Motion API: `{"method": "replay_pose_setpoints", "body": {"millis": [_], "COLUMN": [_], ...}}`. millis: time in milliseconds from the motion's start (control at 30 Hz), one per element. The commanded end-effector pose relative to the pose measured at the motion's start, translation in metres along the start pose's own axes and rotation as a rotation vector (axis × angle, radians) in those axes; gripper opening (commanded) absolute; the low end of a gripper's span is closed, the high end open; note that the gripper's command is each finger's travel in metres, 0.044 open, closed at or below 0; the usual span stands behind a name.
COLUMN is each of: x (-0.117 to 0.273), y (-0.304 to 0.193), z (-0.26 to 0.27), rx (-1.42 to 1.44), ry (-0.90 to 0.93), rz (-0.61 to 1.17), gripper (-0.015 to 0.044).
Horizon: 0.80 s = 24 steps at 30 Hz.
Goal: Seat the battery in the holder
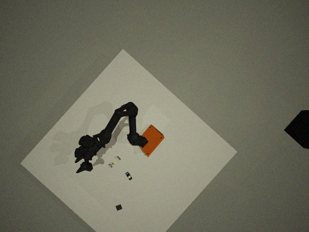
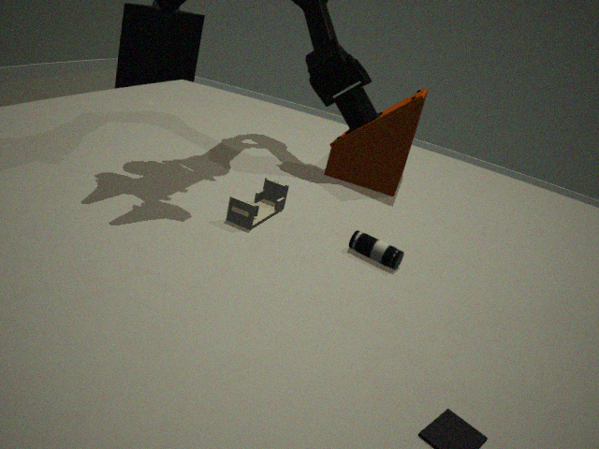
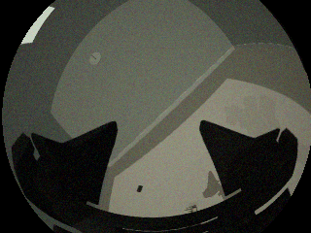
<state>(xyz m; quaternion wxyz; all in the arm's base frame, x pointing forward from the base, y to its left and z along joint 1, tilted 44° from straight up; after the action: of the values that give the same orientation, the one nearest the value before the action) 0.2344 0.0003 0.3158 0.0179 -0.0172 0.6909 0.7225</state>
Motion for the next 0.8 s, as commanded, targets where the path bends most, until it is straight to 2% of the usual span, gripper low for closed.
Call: {"method": "replay_pose_setpoints", "body": {"millis": [0,167,467,767], "x": [-0.002,-0.040,-0.088,-0.090], "y": [-0.001,-0.040,-0.139,-0.244], "z": [0.000,0.013,0.050,0.088], "rx": [0.004,0.120,0.494,1.014], "ry": [-0.001,-0.019,0.035,0.204], "rz": [0.011,0.291,0.856,1.363], "gripper": [0.0374,0.0249,0.0249,0.0249]}}
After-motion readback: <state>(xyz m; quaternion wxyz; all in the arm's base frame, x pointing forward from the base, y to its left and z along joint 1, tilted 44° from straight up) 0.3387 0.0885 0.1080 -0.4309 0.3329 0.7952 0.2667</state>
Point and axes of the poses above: the point midway between the two fingers, 35 mm back from their tips, its own x axis back along the fingers, its own z axis across the jaws, y = z × x, the point moved 8 cm from there along x, back along the fingers, and after that the axes turned 1 degree about -x, right-handed, at the moved point
